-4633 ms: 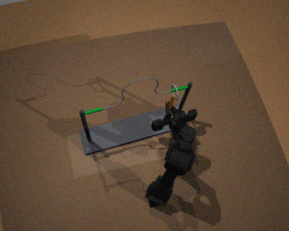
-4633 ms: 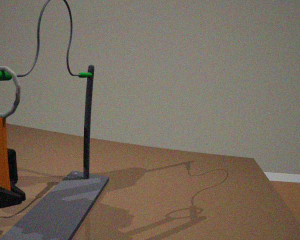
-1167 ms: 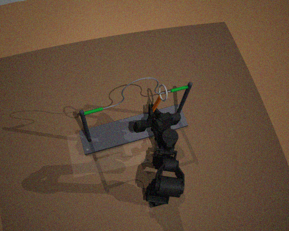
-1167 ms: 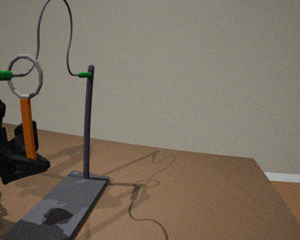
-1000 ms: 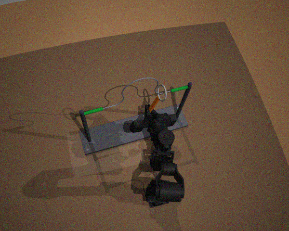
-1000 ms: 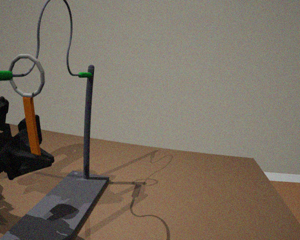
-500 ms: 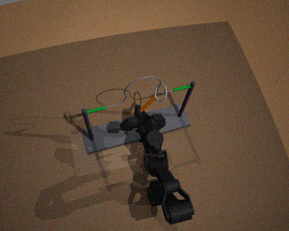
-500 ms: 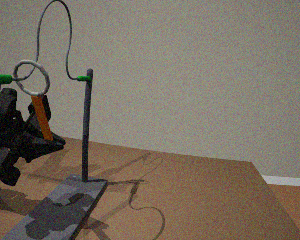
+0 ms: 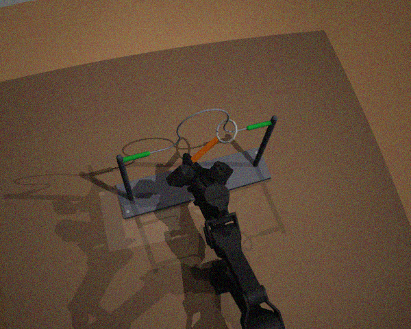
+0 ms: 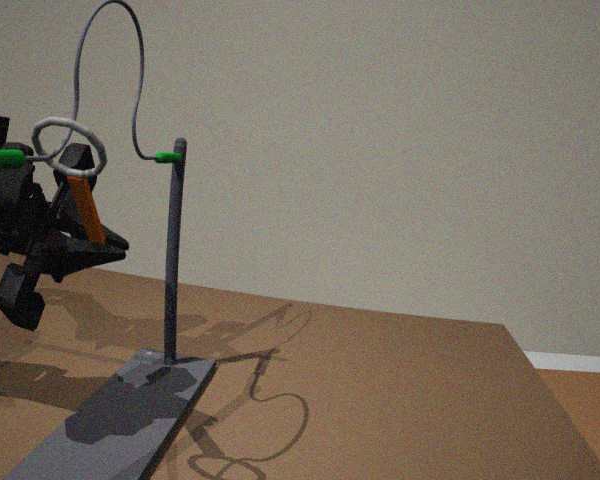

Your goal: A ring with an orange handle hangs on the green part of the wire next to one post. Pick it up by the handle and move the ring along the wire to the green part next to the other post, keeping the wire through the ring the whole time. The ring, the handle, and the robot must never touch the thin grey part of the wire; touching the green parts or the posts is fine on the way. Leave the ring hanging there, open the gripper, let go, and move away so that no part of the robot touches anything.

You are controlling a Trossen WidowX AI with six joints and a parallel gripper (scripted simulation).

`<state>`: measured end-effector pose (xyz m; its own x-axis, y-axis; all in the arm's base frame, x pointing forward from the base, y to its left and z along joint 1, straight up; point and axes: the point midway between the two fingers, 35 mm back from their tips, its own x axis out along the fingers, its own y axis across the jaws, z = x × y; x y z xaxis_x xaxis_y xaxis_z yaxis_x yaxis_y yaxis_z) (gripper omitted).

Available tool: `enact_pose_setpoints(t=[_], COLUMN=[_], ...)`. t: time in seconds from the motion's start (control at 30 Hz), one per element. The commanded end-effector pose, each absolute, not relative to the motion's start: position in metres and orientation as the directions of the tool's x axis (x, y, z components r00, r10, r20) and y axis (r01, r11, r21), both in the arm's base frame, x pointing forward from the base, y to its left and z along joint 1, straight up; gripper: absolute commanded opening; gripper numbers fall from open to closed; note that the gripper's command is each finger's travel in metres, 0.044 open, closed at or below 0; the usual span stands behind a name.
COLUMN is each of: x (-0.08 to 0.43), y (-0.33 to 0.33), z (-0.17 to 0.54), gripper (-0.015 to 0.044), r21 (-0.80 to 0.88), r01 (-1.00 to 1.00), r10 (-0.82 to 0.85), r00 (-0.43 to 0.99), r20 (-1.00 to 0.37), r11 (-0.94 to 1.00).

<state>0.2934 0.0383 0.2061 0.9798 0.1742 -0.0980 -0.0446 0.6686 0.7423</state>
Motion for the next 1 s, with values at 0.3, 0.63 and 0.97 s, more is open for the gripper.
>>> enact_pose_setpoints(t=[0.3,0.63,0.97], x=[0.263,0.25,0.242], y=[0.049,0.053,0.058], z=[0.242,0.265,0.295], gripper=[-0.015,-0.015,-0.015], r21=[0.856,0.92,0.977], r01=[-0.042,-0.028,-0.009], r10=[0.362,0.47,0.545], r00=[0.916,0.866,0.831], r20=[-0.174,-0.174,-0.11], r11=[0.516,0.392,0.212])
